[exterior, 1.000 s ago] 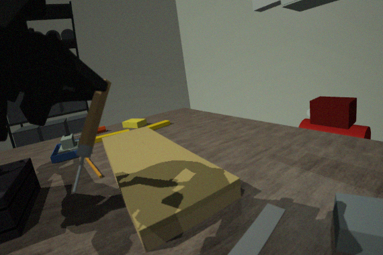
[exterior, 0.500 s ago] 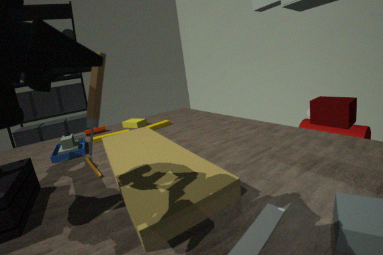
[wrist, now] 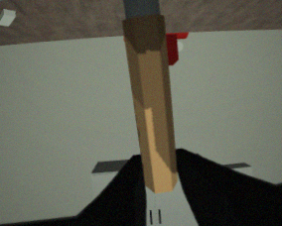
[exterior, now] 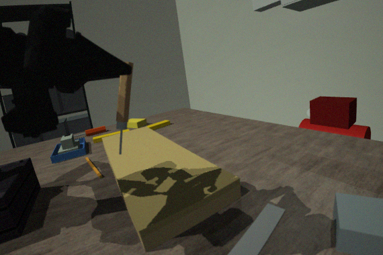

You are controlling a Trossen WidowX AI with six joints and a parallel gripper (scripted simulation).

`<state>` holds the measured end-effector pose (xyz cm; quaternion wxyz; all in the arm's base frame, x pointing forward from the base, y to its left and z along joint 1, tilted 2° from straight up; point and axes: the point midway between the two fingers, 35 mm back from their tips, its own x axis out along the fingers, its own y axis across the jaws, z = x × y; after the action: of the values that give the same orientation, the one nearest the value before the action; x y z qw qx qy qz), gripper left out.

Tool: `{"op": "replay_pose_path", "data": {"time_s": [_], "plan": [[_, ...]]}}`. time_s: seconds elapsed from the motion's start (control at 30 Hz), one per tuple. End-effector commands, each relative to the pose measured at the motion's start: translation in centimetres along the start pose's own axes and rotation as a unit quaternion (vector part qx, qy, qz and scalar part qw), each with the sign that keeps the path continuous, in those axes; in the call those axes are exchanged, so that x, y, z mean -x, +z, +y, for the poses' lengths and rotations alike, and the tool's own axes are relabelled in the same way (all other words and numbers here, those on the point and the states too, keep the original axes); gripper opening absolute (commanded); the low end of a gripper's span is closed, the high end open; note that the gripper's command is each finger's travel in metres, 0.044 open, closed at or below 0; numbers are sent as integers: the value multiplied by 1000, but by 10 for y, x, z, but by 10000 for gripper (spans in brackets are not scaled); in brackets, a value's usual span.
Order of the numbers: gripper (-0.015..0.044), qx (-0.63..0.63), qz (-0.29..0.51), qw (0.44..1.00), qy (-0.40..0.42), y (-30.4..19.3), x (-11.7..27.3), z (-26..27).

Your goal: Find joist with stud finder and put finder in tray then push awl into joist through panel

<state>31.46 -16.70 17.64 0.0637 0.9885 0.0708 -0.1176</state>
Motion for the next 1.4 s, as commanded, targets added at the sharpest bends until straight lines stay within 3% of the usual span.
{"op": "replay_pose_path", "data": {"time_s": [0.0, 0.5, 1.37], "plan": [[0, -5, -1, 1000, -3, 4, -20, -8], [0, -34, 13, 999, -1, 10, -81, -42], [0, -34, 13, 999, -1, 22, -85, -43]]}}
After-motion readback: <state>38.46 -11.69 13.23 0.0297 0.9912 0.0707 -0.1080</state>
